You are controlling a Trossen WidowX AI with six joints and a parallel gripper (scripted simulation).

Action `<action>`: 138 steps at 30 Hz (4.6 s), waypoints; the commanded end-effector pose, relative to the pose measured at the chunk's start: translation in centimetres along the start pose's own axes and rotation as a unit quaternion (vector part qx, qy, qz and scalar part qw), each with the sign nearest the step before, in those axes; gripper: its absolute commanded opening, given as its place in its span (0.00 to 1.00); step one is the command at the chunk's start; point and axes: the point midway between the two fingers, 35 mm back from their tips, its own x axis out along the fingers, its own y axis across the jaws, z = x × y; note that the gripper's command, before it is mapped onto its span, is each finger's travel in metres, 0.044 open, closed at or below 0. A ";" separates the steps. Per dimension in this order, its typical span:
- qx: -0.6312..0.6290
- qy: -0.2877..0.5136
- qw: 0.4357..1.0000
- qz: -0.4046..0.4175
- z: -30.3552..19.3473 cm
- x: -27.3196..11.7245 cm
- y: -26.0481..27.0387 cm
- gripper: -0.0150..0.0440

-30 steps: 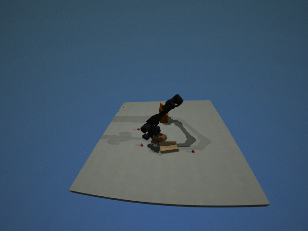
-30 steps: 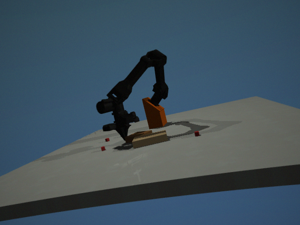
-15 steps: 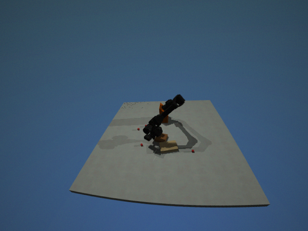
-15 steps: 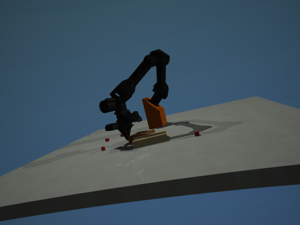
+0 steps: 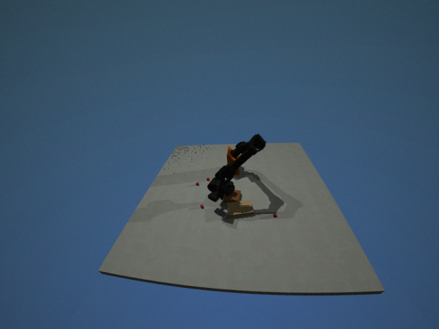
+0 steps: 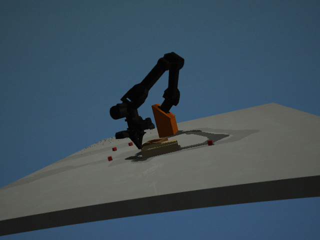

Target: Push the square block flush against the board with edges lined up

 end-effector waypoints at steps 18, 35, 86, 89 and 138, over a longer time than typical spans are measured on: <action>-0.001 -0.001 1.000 0.006 1.3 0.4 0.8 0.25; -0.001 -0.001 1.000 0.007 -1.5 0.5 0.4 0.25; 0.465 0.003 0.885 0.009 -1.6 -5.2 10.4 0.25; 0.499 0.004 0.867 0.009 -1.6 -5.1 11.2 0.25; 0.501 0.002 0.866 0.010 0.6 0.4 7.8 0.25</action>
